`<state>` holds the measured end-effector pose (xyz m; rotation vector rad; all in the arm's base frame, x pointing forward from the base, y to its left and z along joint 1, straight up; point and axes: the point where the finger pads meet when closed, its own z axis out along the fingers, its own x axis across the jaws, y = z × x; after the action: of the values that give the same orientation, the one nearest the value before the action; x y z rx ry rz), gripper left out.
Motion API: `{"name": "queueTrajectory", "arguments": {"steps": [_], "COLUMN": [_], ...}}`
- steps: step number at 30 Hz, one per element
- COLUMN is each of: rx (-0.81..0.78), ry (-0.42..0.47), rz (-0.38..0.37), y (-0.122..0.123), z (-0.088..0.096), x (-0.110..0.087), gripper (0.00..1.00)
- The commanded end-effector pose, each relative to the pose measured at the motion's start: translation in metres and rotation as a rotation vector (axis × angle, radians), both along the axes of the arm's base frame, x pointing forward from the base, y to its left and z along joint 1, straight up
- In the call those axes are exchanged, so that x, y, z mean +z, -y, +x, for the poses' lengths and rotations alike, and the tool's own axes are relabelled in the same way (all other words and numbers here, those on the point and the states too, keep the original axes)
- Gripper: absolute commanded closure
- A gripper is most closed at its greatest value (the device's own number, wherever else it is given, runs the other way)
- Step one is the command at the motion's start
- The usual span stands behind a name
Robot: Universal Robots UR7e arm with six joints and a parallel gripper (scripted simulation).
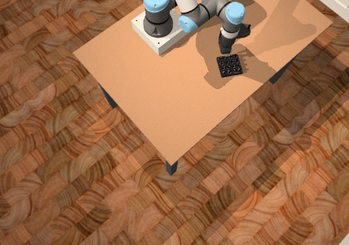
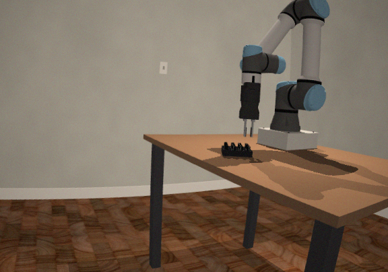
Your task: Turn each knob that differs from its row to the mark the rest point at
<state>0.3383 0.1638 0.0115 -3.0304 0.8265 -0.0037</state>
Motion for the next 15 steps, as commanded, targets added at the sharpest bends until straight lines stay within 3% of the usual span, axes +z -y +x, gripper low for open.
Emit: {"name": "queueTrajectory", "arguments": {"steps": [1, 15], "rx": [0.0, 0.0], "ry": [0.001, 0.001], "rz": [0.0, 0.0], "y": [0.0, 0.001], "z": [0.001, 0.001], "x": [-0.007, -0.02], "gripper": [0.54, 0.54]}}
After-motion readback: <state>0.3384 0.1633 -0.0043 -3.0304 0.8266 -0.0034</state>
